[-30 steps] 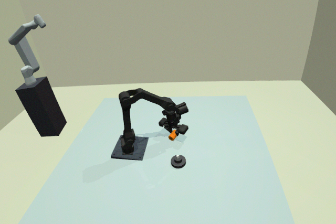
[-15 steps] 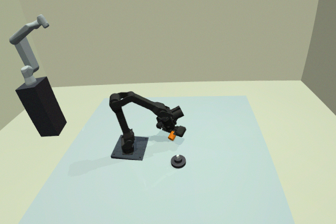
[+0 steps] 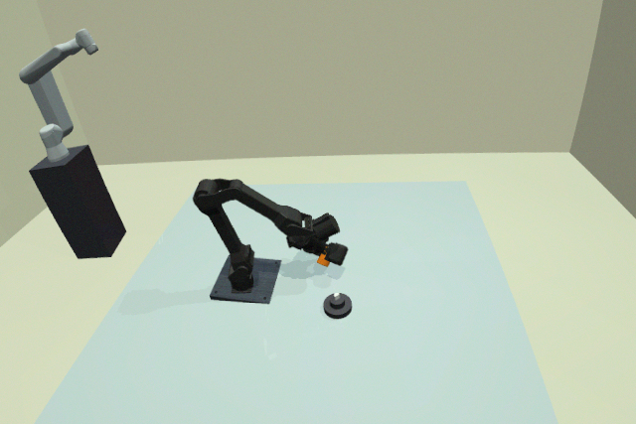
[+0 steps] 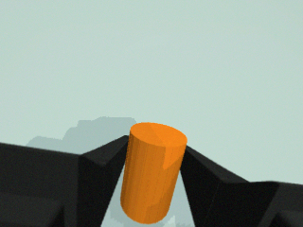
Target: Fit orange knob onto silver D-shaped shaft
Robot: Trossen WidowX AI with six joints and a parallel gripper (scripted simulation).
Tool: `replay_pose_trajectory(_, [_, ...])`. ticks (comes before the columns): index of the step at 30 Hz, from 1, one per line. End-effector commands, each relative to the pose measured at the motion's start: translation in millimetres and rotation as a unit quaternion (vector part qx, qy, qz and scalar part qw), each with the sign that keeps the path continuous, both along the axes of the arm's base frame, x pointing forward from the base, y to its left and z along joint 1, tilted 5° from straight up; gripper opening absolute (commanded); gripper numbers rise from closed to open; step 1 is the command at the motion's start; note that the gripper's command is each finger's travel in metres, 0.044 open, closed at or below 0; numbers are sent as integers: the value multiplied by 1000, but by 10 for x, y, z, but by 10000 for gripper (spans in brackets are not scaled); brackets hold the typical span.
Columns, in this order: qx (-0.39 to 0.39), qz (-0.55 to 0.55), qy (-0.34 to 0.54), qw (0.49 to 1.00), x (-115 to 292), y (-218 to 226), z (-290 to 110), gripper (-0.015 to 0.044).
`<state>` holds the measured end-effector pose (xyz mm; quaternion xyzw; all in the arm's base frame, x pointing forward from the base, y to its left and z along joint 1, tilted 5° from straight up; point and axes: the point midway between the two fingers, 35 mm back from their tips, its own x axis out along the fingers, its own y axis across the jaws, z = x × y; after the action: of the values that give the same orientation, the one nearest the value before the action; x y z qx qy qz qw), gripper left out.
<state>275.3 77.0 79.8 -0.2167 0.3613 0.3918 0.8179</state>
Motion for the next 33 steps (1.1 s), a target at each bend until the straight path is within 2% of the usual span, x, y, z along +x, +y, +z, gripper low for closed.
replay_pose_trajectory(1, [31, 4, -25, 999, -37, -41, 1, 181])
replay_pose_trajectory(33, [234, 23, -178, 955, -231, -308, -102, 181])
